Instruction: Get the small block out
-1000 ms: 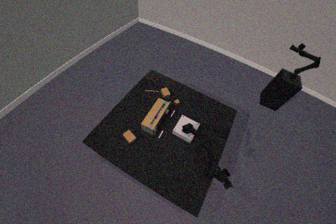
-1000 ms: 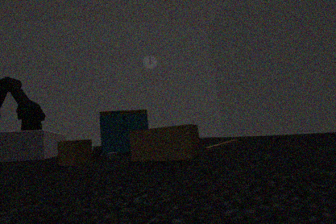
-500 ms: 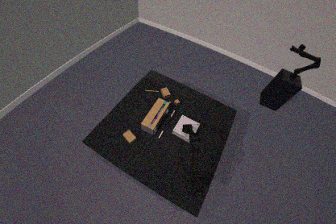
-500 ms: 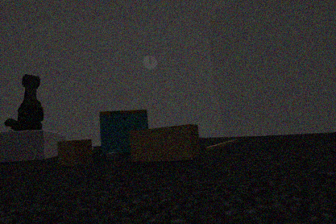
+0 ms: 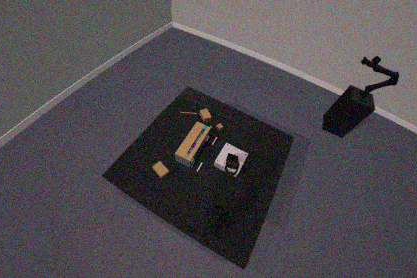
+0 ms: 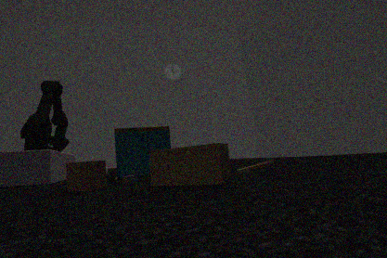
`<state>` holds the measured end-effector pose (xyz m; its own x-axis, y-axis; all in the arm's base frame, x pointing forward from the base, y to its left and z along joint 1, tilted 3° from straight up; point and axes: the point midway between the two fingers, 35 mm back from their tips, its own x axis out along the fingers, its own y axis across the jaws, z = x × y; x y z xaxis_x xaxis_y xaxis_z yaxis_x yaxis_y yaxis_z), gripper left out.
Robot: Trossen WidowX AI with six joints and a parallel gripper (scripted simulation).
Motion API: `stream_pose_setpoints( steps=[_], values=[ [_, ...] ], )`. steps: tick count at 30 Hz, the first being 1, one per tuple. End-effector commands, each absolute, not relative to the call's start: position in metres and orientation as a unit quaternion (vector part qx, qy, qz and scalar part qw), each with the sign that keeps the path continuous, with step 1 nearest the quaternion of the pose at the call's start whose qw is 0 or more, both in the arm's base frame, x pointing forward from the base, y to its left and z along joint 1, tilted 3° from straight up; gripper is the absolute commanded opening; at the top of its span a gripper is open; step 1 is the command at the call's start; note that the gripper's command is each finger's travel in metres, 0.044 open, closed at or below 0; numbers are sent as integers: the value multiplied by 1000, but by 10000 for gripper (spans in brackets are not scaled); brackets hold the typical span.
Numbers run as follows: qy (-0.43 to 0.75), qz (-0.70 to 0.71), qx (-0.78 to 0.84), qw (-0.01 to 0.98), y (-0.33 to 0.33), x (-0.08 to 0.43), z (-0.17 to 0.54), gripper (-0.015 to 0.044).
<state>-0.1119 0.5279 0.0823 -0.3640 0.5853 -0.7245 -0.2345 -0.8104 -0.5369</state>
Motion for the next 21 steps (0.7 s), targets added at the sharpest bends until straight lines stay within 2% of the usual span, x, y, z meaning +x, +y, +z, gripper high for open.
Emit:
stream_pose_setpoints(
  steps=[1,10,15,21],
  values=[
    [-127,781,-539,289,520,-47,85,400],
    [10,706,-606,368,466,101,89,400],
    [96,655,-632,404,414,175,92,400],
    [209,594,-643,436,334,240,98,400]
  ],
)
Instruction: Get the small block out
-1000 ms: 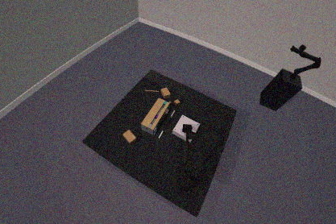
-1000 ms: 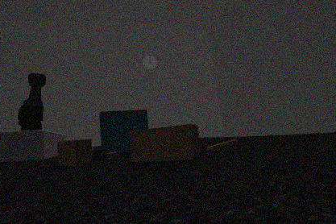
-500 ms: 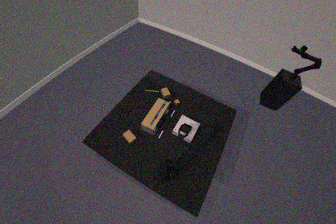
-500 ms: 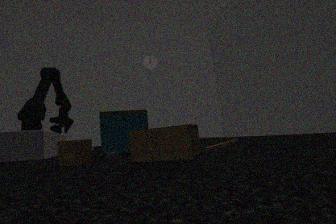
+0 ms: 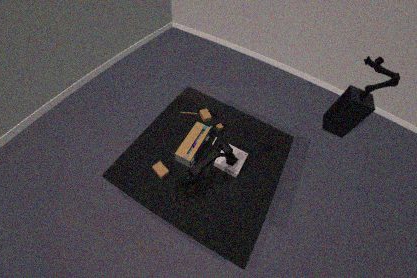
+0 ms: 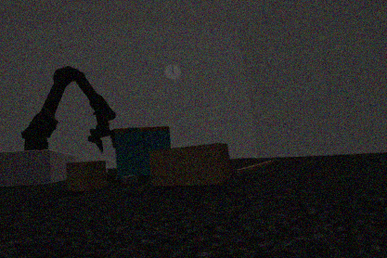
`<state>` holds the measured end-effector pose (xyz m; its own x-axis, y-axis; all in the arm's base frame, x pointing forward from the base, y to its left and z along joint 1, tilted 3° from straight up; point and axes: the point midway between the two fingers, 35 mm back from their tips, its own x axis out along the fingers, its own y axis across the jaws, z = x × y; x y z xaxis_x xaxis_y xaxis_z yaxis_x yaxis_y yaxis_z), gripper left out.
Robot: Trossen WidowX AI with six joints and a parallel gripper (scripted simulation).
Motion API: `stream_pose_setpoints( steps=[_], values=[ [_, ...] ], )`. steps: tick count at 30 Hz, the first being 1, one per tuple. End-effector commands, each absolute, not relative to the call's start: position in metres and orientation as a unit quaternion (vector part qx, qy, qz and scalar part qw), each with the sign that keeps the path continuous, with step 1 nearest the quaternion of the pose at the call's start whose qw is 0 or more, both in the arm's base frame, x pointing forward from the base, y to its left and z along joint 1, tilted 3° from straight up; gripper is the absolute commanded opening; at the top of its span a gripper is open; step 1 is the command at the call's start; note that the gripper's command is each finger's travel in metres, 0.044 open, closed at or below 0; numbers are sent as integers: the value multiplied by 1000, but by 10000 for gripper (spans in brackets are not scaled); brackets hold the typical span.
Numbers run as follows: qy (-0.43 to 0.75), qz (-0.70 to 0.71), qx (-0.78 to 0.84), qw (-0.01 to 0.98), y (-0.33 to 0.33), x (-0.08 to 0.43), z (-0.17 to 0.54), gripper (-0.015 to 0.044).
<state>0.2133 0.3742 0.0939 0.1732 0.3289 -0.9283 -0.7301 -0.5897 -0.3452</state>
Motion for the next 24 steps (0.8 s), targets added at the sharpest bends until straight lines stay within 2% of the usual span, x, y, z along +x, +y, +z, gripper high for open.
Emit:
stream_pose_setpoints(
  steps=[1,10,18,24],
  values=[
    [227,584,-644,440,319,249,99,400],
    [396,481,-628,466,181,294,111,400],
    [550,414,-574,443,55,283,119,400],
    [564,410,-567,439,44,280,120,400]
  ],
)
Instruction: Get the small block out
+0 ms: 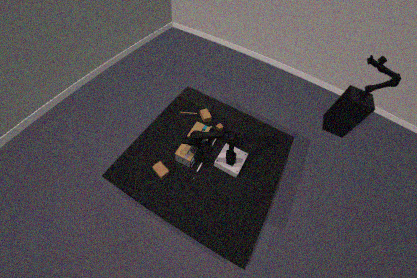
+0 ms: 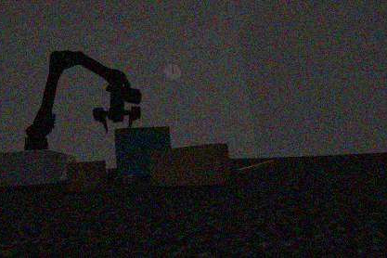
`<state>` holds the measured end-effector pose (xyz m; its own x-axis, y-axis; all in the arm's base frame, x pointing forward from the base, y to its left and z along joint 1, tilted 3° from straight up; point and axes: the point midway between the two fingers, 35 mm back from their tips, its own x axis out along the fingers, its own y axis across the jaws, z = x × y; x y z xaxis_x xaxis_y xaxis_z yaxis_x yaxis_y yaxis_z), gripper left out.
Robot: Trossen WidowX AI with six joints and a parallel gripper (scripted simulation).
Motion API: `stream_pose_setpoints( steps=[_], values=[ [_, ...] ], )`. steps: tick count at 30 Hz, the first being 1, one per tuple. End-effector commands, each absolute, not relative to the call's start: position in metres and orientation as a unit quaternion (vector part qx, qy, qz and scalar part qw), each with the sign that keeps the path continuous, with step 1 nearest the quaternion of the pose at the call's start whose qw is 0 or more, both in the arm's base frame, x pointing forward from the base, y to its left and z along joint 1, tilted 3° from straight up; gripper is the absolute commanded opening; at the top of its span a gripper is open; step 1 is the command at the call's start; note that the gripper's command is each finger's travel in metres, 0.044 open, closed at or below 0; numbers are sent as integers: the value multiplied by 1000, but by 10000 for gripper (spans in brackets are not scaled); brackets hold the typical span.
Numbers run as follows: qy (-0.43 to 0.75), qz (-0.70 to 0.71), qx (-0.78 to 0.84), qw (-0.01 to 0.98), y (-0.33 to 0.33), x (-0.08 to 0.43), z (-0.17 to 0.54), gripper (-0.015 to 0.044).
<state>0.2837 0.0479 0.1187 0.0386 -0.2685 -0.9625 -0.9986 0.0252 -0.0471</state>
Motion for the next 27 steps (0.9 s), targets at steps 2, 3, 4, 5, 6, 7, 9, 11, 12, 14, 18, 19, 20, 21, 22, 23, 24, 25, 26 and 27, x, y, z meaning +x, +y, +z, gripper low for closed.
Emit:
stream_pose_setpoints(
  steps=[2,3,4,5,6,7,9,11,12,14,18,19,20,21,22,23,24,25,26,27],
  values=[
    [564,410,-567,439,44,280,119,400],
    [564,410,-567,439,44,281,118,400],
    [564,410,-567,439,45,281,116,400],
    [564,410,-567,439,45,281,115,400],
    [564,410,-567,439,45,282,113,400],
    [564,410,-567,439,45,282,112,400],
    [564,410,-567,439,46,283,108,400],
    [563,410,-567,439,46,283,105,400],
    [563,410,-567,439,47,284,104,400],
    [563,410,-567,439,47,284,100,400],
    [563,410,-567,439,48,285,94,400],
    [563,410,-567,439,48,285,92,400],
    [563,410,-567,439,48,285,91,400],
    [563,410,-567,439,48,286,89,400],
    [563,410,-567,439,49,286,88,400],
    [563,410,-567,439,49,286,86,400],
    [563,410,-567,439,49,286,84,400],
    [563,410,-567,439,49,286,83,400],
    [563,410,-567,439,49,287,81,400],
    [563,410,-567,439,50,287,80,400]
  ],
)
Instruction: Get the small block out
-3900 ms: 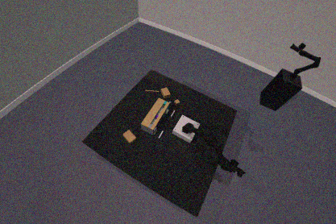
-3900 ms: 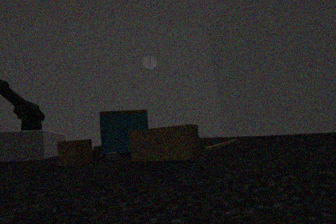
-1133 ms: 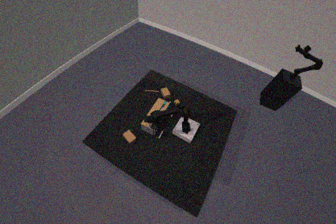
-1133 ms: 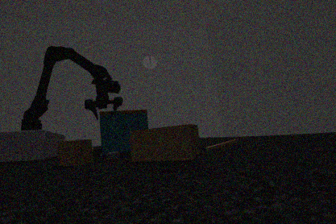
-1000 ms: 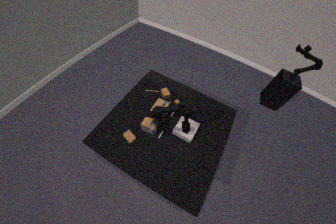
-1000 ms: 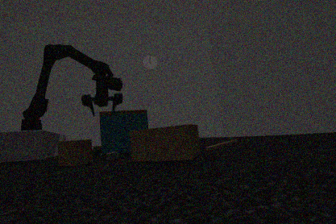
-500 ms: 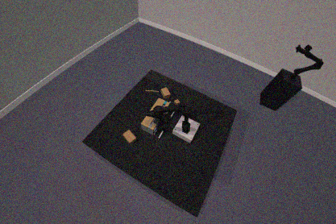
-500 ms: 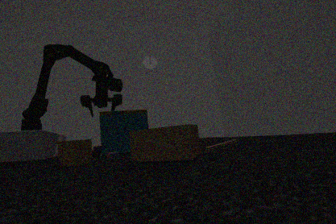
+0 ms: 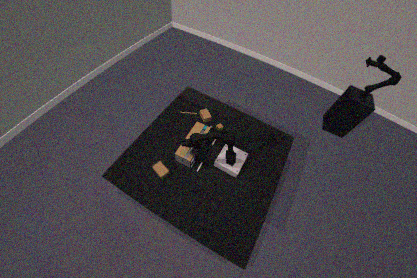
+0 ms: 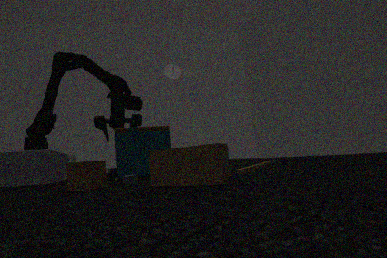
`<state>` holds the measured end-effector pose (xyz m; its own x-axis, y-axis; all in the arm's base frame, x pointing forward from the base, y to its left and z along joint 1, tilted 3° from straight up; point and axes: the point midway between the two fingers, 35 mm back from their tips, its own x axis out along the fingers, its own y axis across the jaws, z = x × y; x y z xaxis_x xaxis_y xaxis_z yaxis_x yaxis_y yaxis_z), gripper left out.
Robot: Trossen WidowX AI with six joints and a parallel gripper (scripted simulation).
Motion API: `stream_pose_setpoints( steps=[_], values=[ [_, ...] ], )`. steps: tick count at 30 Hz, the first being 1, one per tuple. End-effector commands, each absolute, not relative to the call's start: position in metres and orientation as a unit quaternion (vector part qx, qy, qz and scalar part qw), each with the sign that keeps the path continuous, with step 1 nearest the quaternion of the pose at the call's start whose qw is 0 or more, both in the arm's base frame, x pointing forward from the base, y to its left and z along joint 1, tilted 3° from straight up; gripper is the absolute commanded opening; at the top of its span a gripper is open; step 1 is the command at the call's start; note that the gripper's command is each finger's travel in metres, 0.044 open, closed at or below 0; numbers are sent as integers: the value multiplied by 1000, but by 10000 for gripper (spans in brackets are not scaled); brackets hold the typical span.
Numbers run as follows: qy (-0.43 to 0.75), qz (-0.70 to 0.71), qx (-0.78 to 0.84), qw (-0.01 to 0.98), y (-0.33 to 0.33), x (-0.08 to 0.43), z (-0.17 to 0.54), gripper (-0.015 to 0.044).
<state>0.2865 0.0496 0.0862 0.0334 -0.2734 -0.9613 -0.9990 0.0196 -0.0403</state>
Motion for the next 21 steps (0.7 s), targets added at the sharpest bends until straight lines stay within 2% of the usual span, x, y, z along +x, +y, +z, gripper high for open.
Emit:
stream_pose_setpoints(
  steps=[1,21],
  values=[
    [563,410,-567,439,50,287,78,400],
    [563,410,-567,439,53,288,47,400]
  ],
)
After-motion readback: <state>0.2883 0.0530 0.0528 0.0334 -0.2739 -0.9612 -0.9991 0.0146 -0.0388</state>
